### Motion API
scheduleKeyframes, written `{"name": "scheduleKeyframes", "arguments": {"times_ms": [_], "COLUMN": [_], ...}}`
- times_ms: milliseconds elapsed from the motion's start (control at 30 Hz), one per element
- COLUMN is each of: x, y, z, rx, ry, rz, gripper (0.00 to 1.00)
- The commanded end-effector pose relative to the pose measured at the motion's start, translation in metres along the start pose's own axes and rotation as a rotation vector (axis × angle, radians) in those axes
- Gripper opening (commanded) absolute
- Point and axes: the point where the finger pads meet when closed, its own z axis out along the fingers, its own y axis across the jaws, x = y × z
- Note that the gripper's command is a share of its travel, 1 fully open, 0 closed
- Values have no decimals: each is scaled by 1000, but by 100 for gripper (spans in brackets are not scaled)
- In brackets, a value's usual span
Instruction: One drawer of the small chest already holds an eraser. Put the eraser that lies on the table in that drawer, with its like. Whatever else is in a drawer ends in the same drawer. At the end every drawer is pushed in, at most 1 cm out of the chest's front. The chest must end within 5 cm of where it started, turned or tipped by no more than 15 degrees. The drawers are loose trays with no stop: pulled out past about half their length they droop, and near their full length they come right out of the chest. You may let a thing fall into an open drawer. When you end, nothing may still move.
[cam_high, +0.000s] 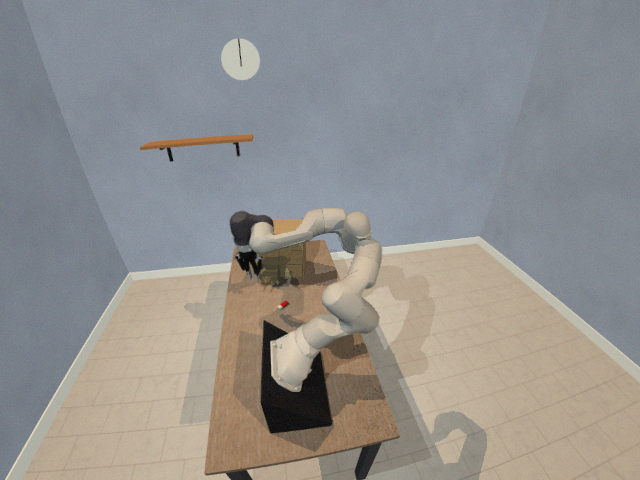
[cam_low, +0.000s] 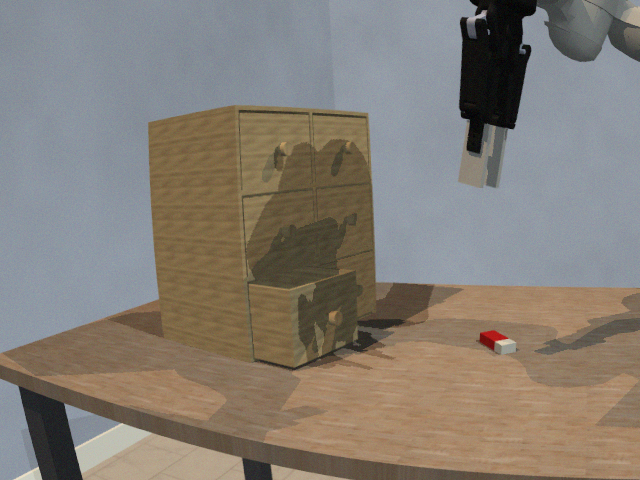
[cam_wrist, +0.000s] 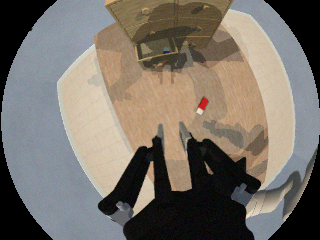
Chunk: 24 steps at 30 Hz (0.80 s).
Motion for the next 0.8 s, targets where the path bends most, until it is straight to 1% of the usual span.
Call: {"name": "scheduleKeyframes", "arguments": {"times_ms": [0, 167, 333, 767], "x": [-11, -16, -18, -19], "y": [6, 6, 6, 6], "z": [-3, -10, -14, -16], "rx": [-32, -36, -38, -39], "ry": [-89, -161, -201, -218], "rz": [-106, -105, -104, -104], "gripper": [20, 20, 20, 20]}}
